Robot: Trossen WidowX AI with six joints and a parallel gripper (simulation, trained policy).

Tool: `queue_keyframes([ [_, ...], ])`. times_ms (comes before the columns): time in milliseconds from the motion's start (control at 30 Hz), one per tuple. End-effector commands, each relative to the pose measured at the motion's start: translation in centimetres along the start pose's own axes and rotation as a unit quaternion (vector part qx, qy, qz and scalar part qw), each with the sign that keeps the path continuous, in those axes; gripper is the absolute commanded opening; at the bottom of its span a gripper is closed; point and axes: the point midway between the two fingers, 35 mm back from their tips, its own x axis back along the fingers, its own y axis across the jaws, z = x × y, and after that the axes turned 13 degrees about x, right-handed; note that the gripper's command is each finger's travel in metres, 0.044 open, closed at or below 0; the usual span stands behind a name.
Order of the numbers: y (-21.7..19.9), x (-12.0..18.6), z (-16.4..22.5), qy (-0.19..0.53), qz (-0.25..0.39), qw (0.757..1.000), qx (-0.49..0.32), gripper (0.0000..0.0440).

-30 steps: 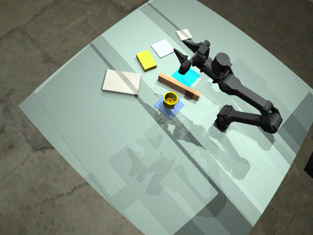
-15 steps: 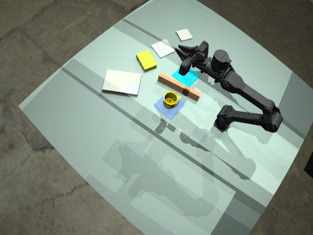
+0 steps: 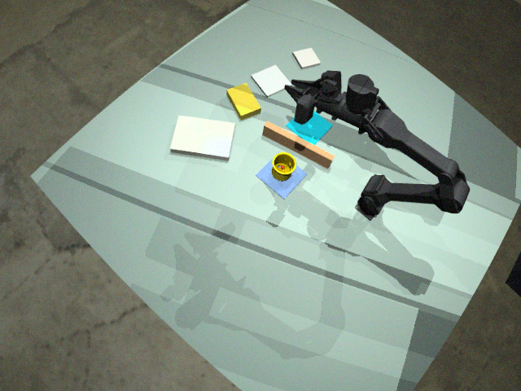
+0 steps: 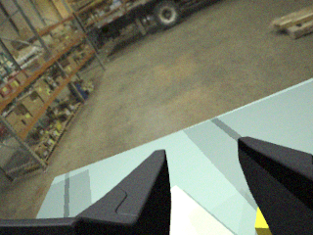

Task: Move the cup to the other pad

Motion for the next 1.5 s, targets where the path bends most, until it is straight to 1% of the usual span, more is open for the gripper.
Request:
queue_keyframes([
  [0, 0.5, -0.2, 0.1, 0.022, -0.007, 0.999, -0.024, 0.0144],
  [367, 1.9, -0.5, 0.5, 0.091, -0.015, 0.991, -0.101, 0.0154],
  [700, 3.1, -0.7, 1.1, 0.158, -0.009, 0.972, -0.172, 0.0161],
  [1033, 4.3, -0.7, 2.1, 0.226, 0.009, 0.944, -0.239, 0.0163],
  [1467, 5.6, -0.5, 3.6, 0.311, 0.053, 0.897, -0.310, 0.0161],
])
